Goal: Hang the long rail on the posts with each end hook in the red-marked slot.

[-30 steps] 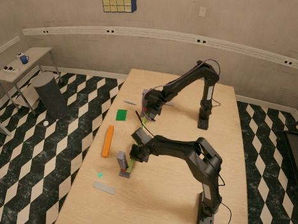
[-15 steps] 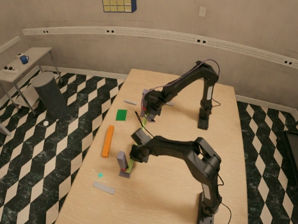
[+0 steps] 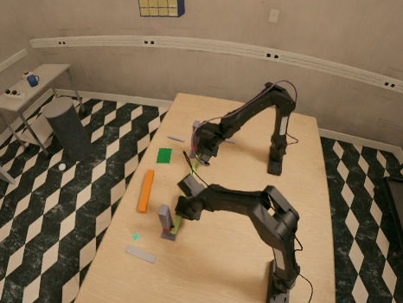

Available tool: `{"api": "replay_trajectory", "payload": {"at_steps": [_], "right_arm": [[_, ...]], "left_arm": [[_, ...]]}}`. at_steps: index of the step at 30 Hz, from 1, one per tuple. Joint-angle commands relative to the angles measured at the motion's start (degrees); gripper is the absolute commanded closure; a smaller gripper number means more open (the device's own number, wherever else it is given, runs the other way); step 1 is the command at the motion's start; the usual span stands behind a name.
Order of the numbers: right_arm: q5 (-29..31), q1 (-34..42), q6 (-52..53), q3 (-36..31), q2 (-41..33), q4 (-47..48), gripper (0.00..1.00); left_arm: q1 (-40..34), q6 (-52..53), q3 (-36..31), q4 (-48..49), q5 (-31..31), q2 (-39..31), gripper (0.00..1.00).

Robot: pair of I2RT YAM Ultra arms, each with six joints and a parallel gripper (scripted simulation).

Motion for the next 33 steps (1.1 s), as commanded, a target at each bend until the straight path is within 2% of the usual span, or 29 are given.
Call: {"api": "replay_trajectory", "payload": {"at_steps": [1, 2, 8, 23, 29, 33], "right_arm": [[0.4, -0.5, -0.6, 0.0, -0.6, 2.6, 0.70], [0.4, -0.5, -0.6, 0.0, -0.6, 2.6, 0.70], [0.4, -0.4, -0.5, -0.3, -0.7, 2.8, 0.02], [2.2, 2.3, 1.7, -3.6, -7.3, 1.0, 0.00], [2.3, 2.5, 1.8, 1.5, -10.5, -5.7, 0.00], [2.1, 2.6, 2.3, 1.5, -12.4, -10.0, 0.00]], "left_arm": [[0.2, 0.2, 0.2, 2.6, -1.0, -0.5, 0.70], [0.2, 0.2, 0.2, 2.6, -1.0, -0.5, 0.70], [0.1, 0.1, 0.0, 2.7, -1.0, -0.7, 0.02], [-1.3, -0.9, -1.1, -1.4, -2.2, -4.6, 0.00], [-3.0, -2.4, -3.7, -5.3, -3.0, -10.0, 0.00], [-3.0, -2.9, -1.7, -7.2, -2.6, -11.2, 0.00]]}}
